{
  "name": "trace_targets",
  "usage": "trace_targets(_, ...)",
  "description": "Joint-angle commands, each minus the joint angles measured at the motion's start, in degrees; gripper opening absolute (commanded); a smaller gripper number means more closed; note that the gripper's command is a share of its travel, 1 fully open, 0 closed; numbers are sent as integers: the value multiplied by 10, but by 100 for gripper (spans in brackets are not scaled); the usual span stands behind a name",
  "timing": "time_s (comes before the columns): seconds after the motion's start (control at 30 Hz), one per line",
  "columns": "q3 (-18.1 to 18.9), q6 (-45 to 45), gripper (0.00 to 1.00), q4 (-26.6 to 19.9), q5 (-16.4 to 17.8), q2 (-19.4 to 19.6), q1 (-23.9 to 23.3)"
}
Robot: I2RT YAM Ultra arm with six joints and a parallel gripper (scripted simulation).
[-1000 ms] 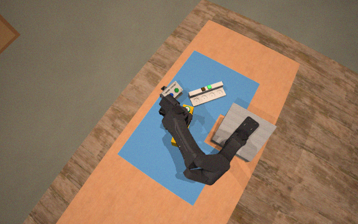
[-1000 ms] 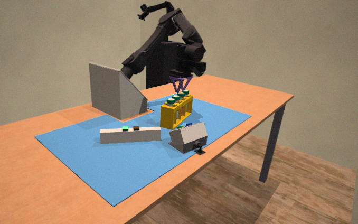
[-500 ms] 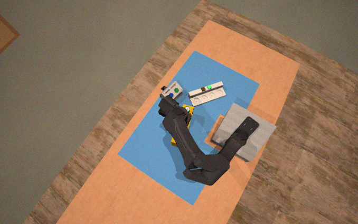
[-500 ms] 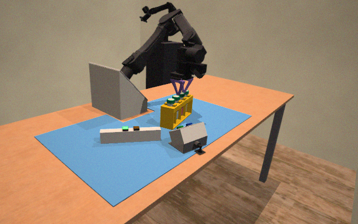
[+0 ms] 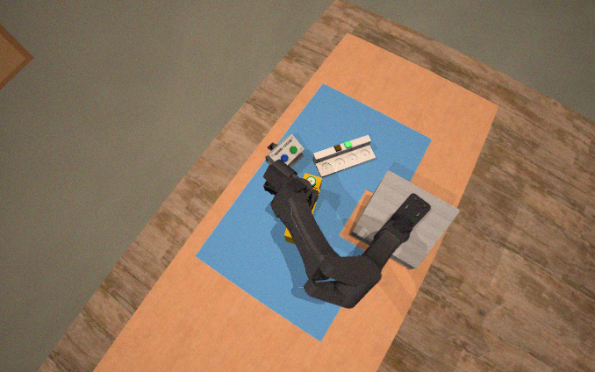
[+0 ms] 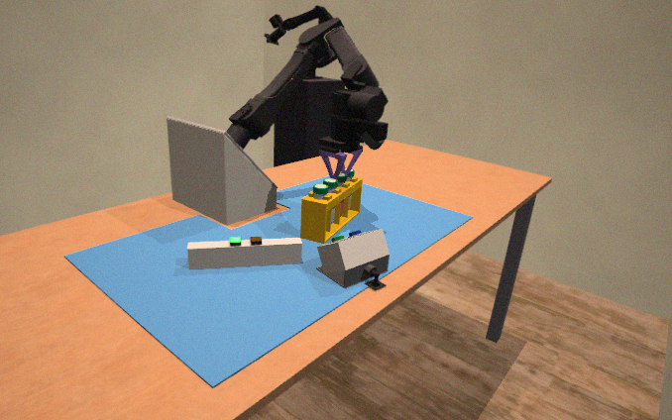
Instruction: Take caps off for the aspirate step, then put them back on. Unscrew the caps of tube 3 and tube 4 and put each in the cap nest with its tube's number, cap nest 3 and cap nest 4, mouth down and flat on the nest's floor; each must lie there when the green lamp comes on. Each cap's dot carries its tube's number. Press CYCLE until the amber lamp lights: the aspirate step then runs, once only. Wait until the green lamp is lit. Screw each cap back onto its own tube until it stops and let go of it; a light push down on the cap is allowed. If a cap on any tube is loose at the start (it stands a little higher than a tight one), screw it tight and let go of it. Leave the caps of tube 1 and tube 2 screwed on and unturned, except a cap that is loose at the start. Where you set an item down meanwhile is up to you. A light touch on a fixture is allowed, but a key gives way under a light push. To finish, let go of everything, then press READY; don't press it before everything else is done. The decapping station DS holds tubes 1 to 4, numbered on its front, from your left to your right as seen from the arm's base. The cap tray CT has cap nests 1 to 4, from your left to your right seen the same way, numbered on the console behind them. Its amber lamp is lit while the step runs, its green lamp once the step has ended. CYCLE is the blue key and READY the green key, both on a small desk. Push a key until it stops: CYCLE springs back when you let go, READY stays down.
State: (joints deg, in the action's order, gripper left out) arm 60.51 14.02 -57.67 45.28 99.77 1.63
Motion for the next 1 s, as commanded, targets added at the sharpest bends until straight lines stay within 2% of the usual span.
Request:
trace_targets(0.0,0,-6,49,7,1,-1,-2)
trace_targets(0.3,-2,-10,49,13,1,-1,1)
trace_targets(0.33,-2,-10,0,13,1,-1,1)
trace_targets(0.8,-2,-10,0,13,1,-1,1)
trace_targets(0.97,-2,-68,0,13,1,-1,1)
